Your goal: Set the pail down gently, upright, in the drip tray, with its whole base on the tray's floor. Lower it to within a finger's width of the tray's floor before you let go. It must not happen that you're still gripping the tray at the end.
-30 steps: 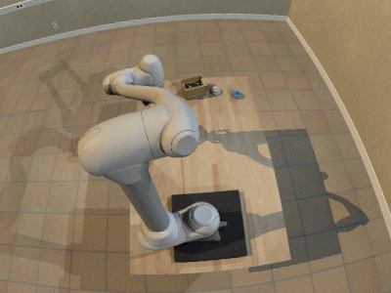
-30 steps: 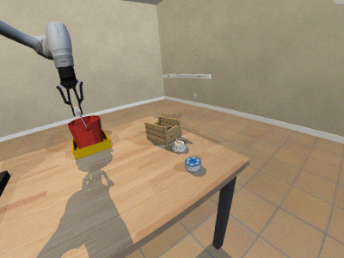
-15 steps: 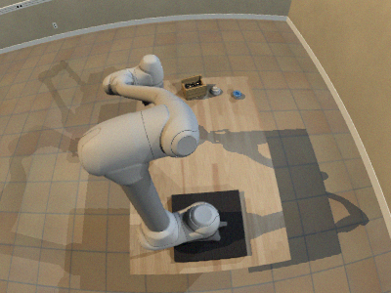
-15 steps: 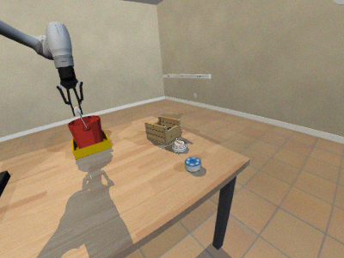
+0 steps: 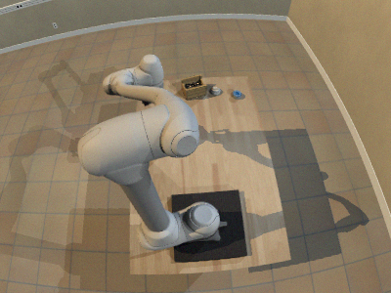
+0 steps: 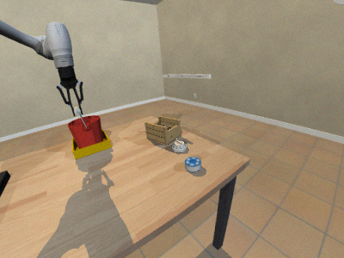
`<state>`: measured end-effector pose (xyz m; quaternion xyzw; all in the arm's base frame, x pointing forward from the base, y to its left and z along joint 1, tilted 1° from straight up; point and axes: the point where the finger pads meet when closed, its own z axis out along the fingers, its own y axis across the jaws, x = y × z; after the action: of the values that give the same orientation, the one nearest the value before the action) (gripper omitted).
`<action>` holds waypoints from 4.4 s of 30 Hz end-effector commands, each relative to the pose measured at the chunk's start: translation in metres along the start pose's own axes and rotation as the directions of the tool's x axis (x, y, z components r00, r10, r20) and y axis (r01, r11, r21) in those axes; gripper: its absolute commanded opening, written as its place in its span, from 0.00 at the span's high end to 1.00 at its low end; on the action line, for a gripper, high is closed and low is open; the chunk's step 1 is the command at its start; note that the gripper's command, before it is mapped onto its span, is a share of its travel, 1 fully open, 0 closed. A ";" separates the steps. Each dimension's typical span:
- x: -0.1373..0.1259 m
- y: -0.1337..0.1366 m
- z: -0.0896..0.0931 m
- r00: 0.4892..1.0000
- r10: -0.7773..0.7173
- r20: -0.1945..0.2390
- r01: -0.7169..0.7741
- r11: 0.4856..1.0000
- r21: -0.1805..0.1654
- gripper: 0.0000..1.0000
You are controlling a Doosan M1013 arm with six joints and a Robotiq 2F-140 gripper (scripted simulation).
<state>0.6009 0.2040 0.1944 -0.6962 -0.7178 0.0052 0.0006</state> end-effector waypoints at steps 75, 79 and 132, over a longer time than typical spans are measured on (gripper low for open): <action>0.004 0.000 -0.029 1.000 0.002 -0.005 -0.002 1.000 -0.002 0.00; 0.004 0.000 -0.039 1.000 0.002 -0.006 -0.002 1.000 -0.002 0.00; 0.004 -0.001 -0.081 1.000 0.002 -0.005 -0.002 1.000 0.000 0.00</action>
<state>0.6018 0.2044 0.2727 -0.6963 -0.7177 0.0055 0.0007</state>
